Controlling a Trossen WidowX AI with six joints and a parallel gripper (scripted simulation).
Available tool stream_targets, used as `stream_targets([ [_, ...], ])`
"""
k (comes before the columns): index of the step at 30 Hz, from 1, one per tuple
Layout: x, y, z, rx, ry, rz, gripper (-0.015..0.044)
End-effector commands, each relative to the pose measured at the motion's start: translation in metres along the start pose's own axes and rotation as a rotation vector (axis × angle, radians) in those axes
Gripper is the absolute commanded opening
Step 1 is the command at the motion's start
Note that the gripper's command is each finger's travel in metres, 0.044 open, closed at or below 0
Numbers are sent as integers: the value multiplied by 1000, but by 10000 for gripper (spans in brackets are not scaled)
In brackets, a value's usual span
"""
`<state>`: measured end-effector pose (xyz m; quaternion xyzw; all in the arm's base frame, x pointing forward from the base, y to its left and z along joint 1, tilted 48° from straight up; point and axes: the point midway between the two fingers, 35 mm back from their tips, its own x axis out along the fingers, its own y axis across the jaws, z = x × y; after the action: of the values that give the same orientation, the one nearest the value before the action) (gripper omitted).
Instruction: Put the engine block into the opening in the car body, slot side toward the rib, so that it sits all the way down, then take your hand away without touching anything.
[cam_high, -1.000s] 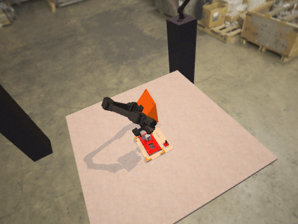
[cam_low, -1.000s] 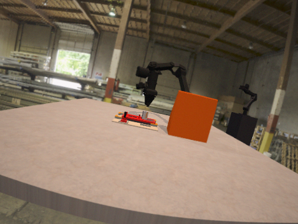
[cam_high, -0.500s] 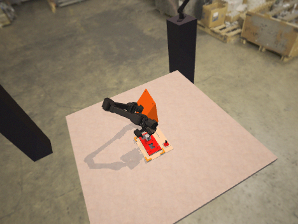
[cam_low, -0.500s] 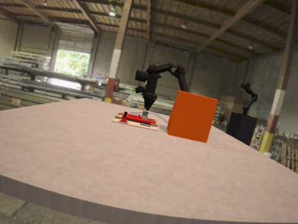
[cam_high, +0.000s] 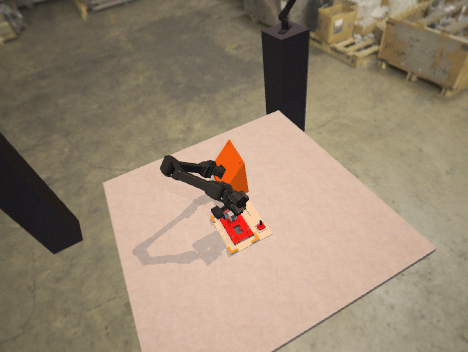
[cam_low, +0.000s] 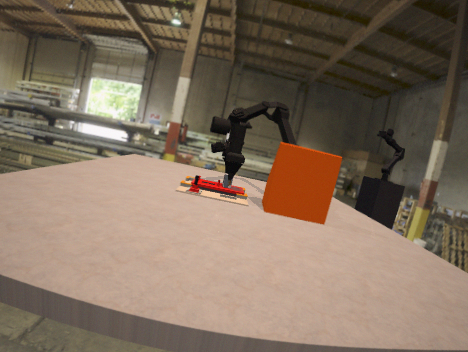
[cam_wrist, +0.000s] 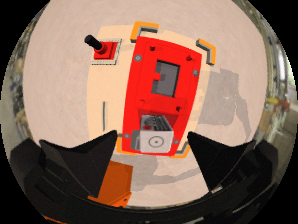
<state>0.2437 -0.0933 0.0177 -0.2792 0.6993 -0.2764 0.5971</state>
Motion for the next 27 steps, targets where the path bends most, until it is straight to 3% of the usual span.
stream_targets([
  [1,6,0,-1,-7,1,-4,440],
  [14,24,-1,-2,-7,2,-8,440],
  [25,24,-1,-2,-7,2,-8,151],
  [27,24,-1,-2,-7,2,-8,138],
])
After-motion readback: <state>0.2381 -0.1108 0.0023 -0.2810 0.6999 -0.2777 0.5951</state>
